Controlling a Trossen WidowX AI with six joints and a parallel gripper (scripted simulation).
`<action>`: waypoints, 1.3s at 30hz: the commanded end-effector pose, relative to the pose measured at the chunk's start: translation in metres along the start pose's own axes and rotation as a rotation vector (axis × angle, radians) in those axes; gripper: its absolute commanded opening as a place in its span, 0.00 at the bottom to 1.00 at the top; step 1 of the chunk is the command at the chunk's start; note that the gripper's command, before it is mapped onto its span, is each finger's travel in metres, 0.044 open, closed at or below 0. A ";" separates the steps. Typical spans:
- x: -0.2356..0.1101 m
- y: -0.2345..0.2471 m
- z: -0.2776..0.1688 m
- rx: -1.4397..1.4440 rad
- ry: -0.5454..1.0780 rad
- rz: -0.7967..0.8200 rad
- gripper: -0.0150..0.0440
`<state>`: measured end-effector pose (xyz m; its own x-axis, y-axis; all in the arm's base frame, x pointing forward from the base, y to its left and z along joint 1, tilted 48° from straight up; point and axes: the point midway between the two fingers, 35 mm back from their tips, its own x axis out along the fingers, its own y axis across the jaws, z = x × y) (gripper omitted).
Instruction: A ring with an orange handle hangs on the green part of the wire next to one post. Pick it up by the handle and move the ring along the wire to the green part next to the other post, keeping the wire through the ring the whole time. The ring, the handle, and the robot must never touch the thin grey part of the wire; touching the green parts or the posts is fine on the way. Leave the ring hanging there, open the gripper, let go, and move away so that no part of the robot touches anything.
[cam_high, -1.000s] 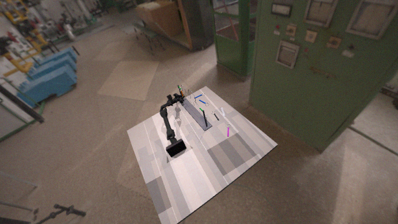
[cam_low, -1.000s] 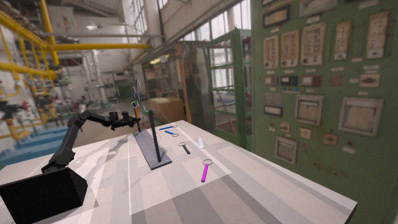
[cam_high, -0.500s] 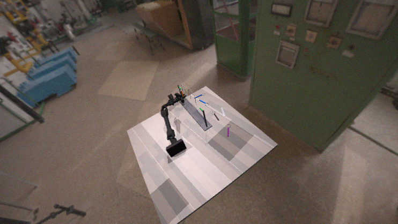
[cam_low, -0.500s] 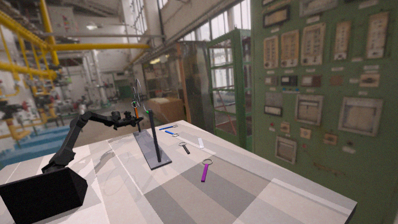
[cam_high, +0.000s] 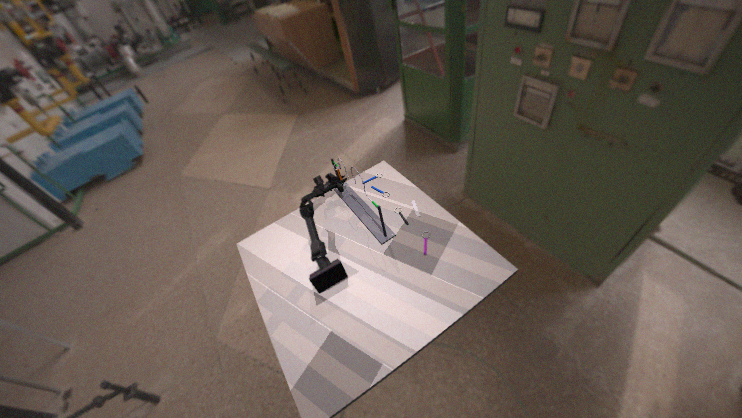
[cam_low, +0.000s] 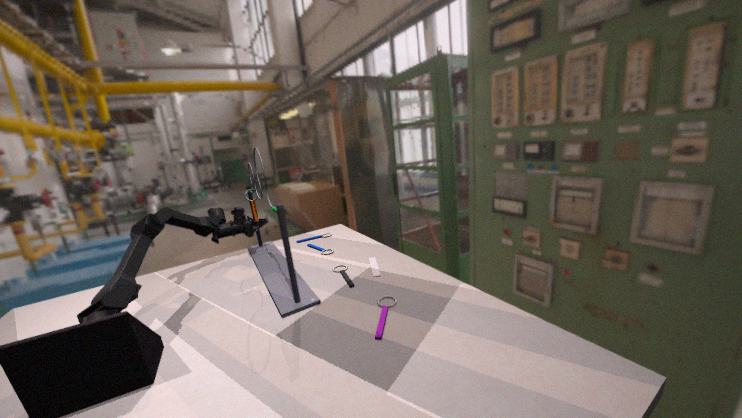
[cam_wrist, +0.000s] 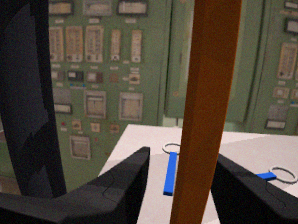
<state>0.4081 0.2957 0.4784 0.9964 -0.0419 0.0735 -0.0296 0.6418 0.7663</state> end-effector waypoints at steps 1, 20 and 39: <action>0.001 -0.001 -0.003 0.001 0.004 -0.001 0.53; 0.000 0.000 0.000 0.000 0.000 0.000 0.15; 0.000 -0.001 0.014 0.000 0.000 0.001 0.00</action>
<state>0.4092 0.2878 0.4817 0.9967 -0.0422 0.0692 -0.0255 0.6478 0.7613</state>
